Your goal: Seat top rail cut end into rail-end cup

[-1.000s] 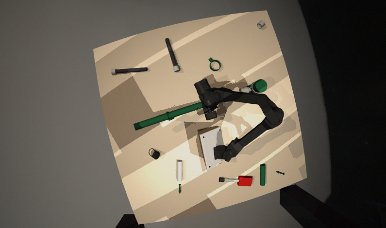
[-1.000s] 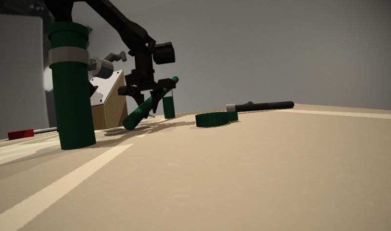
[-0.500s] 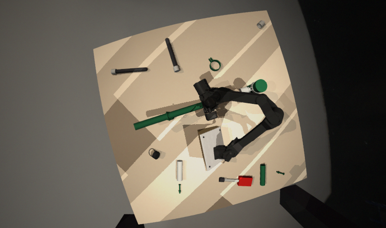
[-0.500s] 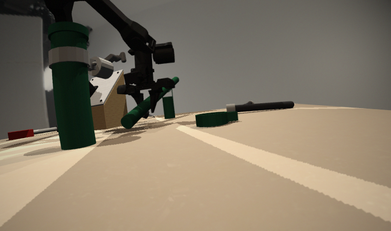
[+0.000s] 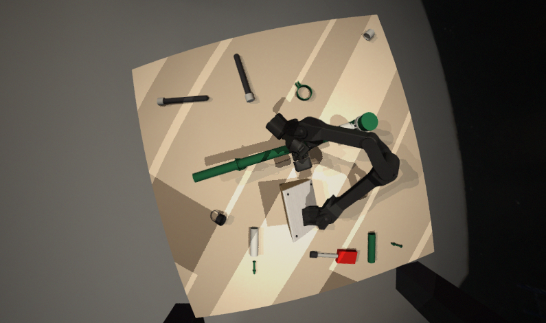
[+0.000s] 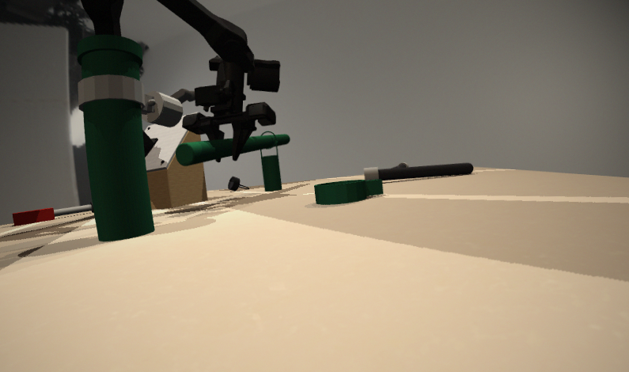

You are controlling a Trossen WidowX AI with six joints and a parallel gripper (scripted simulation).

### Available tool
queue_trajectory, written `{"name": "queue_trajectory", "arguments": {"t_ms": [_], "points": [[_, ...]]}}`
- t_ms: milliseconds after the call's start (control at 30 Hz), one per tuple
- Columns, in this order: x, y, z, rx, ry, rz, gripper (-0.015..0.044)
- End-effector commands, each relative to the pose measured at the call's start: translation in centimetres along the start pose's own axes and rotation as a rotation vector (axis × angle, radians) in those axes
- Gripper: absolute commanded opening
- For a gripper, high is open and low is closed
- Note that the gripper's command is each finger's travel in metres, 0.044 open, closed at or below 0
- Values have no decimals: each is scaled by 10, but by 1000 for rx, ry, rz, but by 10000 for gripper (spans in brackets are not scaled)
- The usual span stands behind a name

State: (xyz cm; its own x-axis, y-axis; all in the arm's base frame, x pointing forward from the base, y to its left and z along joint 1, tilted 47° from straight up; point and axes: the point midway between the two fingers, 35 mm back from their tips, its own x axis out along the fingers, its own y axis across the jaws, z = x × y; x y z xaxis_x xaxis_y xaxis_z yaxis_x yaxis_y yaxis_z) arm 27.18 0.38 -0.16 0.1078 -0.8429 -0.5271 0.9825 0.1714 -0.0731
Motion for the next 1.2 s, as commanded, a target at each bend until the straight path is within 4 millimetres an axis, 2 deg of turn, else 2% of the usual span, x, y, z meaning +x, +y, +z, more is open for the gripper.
{"name": "queue_trajectory", "arguments": {"t_ms": [0, 233, 467, 1167], "points": [[-15, 2, 10, -3, -72, 20, 0], [-34, 4, 23, 2, -153, 45, 0], [-29, 1, 20, 4, -132, 30, 0], [-33, 4, 22, 4, -132, 31, 0]]}}
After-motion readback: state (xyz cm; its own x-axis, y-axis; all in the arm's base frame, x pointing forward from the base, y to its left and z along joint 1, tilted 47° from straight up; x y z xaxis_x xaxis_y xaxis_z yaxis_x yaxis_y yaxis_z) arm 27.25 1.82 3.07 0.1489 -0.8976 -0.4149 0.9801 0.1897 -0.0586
